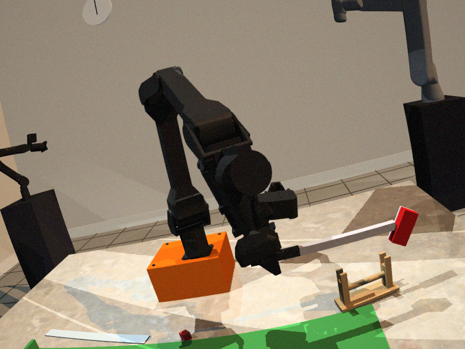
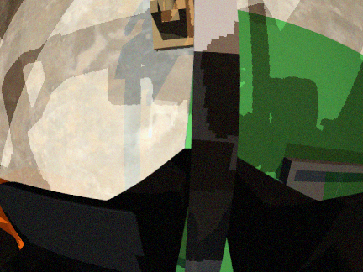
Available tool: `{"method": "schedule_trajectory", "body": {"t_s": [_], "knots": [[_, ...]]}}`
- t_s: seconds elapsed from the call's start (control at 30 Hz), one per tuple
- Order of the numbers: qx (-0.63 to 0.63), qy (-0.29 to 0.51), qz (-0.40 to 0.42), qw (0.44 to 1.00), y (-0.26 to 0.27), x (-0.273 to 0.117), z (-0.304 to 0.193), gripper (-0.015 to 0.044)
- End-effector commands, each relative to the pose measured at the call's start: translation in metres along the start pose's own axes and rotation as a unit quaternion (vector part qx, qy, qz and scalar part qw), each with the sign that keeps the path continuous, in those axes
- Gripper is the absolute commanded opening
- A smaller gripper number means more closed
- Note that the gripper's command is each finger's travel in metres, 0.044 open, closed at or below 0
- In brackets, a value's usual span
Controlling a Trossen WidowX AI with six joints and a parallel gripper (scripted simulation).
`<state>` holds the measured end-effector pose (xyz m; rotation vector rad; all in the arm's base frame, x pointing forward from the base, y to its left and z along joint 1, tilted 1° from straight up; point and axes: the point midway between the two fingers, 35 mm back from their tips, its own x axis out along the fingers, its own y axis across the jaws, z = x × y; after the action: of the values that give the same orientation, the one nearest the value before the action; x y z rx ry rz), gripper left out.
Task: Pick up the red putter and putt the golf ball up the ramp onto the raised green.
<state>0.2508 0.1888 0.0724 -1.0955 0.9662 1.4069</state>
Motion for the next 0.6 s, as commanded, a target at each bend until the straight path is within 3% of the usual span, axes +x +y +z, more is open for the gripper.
{"method": "schedule_trajectory", "body": {"t_s": [0.0, 0.57], "knots": [[0.042, 0.004, -0.015, 0.999, -0.016, -0.009, -0.016, 0.0], [0.226, 0.031, -0.049, 0.972, -0.059, -0.038, -0.109, 0.0]]}}
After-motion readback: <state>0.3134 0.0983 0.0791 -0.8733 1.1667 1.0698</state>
